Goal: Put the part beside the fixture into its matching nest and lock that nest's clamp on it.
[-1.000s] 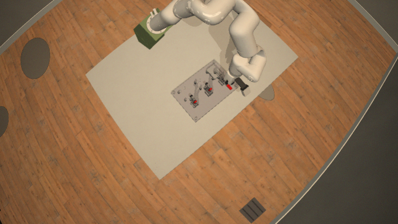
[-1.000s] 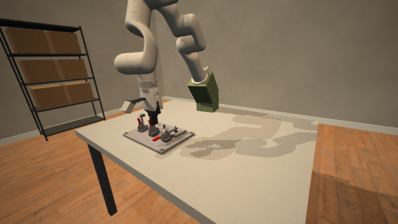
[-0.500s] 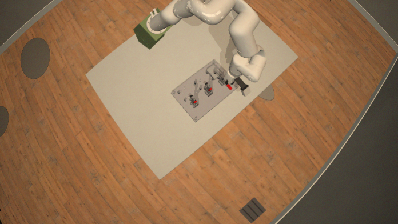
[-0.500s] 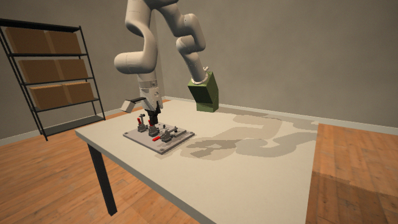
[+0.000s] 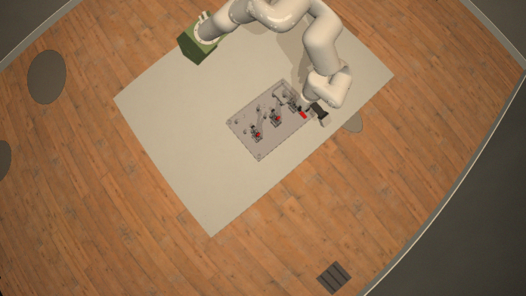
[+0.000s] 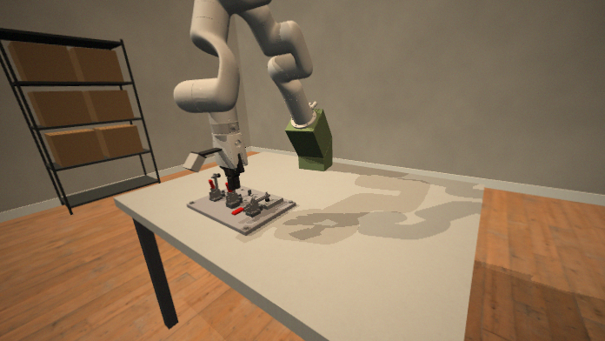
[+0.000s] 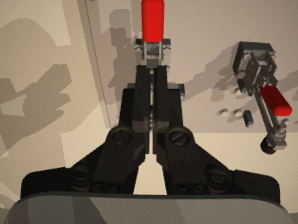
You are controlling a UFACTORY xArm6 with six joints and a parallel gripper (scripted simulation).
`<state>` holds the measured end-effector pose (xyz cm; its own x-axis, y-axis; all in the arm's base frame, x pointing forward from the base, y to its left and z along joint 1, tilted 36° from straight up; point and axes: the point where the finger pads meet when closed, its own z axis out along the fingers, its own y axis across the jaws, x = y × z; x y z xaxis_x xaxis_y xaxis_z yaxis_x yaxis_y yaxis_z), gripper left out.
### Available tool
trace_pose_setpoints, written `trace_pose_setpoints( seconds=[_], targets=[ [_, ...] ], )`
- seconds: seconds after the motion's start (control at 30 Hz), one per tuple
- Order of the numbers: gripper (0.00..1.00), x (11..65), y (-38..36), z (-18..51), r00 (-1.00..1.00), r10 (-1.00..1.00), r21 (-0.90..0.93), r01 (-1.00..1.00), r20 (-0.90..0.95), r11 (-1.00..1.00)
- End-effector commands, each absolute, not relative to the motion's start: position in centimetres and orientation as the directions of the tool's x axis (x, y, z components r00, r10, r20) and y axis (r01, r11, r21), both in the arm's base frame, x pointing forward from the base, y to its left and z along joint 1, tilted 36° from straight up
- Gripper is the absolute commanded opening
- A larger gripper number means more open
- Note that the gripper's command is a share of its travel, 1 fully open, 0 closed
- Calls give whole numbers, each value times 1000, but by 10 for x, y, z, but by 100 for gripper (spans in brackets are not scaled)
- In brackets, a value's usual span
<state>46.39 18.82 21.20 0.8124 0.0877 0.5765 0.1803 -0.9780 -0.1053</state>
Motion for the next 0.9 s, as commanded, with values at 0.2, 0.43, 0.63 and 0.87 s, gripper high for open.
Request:
trace_pose_setpoints(
  seconds=[0.2, 0.43, 0.63, 0.87],
  targets=[
    [0, 464, 188, 214, 811, 87, -106, 181, 579, -978],
    [0, 464, 188, 214, 811, 87, -106, 181, 579, -978],
    [100, 464, 188, 214, 811, 87, -106, 181, 579, -978],
    [100, 464, 188, 214, 811, 87, -106, 181, 579, -978]
  ],
)
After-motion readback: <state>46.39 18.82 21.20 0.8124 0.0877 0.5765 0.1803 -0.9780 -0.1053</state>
